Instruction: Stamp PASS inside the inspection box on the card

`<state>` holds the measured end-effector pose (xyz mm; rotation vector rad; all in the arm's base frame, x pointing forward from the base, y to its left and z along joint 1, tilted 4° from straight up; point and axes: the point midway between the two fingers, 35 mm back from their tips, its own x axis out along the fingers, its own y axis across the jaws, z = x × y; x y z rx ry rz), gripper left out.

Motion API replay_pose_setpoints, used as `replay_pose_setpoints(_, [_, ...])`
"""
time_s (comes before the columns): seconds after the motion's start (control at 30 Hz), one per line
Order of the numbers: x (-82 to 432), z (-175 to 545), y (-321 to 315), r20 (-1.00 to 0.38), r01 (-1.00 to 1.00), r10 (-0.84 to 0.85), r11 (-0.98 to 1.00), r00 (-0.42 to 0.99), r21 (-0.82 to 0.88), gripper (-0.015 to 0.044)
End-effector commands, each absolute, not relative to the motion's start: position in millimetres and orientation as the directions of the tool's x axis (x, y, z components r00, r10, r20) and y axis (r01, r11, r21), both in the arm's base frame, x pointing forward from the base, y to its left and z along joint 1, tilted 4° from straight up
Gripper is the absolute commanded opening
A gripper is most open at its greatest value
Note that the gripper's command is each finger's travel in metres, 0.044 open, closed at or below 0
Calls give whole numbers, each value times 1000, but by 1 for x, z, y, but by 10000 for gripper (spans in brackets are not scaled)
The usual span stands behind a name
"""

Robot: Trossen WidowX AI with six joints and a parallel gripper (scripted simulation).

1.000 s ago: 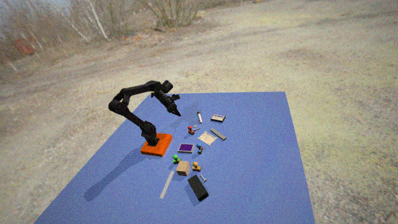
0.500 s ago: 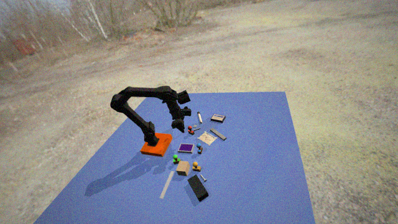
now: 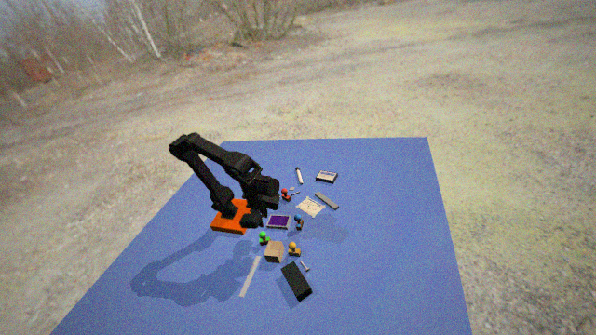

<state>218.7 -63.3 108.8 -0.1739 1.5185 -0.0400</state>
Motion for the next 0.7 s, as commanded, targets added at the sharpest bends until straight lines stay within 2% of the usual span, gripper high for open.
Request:
replay_pose_setpoints(0.0, [210, 106, -88, -996, -17, -84, 996, 40, -85, 210])
replay_pose_setpoints(0.67, [211, 83, -95, -996, -3, -76, 997, 41, -76, 210])
